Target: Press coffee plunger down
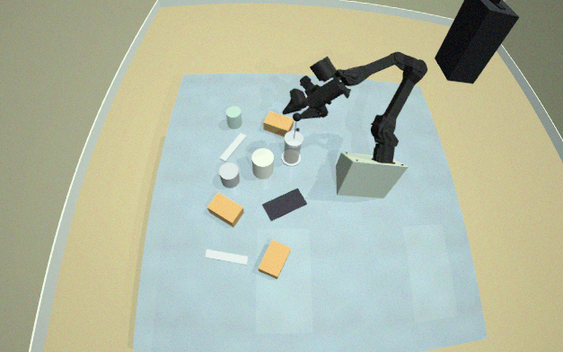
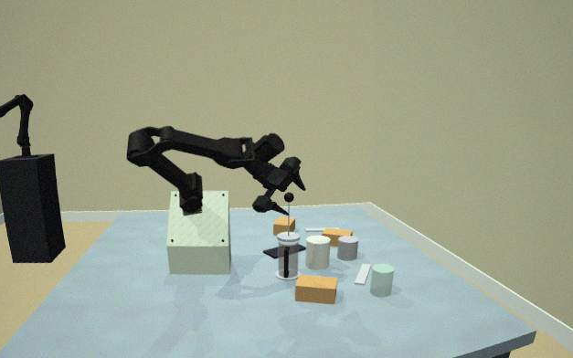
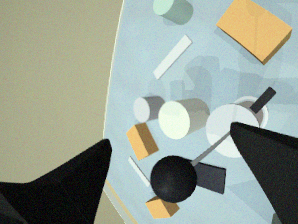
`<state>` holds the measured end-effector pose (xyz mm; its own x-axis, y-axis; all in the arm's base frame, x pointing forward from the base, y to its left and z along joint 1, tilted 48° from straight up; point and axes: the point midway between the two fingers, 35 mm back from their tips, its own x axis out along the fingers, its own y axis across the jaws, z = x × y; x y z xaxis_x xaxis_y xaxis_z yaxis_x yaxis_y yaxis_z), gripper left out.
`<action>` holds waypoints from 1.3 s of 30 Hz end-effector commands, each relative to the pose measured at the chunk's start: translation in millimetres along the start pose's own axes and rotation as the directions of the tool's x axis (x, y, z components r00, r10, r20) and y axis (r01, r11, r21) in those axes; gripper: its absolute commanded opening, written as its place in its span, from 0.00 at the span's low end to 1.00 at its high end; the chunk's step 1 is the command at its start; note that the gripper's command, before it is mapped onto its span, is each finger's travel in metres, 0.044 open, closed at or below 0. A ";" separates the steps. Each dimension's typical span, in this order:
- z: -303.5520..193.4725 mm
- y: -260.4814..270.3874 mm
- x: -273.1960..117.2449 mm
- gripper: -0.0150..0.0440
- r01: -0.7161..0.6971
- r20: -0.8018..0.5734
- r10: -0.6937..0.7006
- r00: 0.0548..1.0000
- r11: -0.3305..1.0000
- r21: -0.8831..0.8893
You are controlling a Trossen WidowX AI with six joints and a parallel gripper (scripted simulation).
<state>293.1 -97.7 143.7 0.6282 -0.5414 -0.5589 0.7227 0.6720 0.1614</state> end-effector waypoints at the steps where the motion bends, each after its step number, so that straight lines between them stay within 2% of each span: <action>1: -7.3 13.6 -11.6 1.00 0.051 0.101 -0.029 0.995 0.972 -0.230; 8: -23.7 38.6 -53.7 1.00 0.221 0.324 -0.024 0.946 0.778 -0.589; 14: -36.3 47.5 -89.8 1.00 0.368 0.463 0.004 0.886 0.601 -0.710; 17: -38.2 45.3 -86.9 1.00 0.371 0.464 0.003 0.886 0.596 -0.712; 24: -49.2 10.6 -51.5 1.00 0.371 0.464 0.003 0.886 0.596 -0.712; 39: -45.2 6.5 -40.3 1.00 0.372 0.465 0.004 0.885 0.596 -0.712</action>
<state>256.3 -46.4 132.5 0.6914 -0.7138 -0.1118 0.4674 0.5598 -0.6842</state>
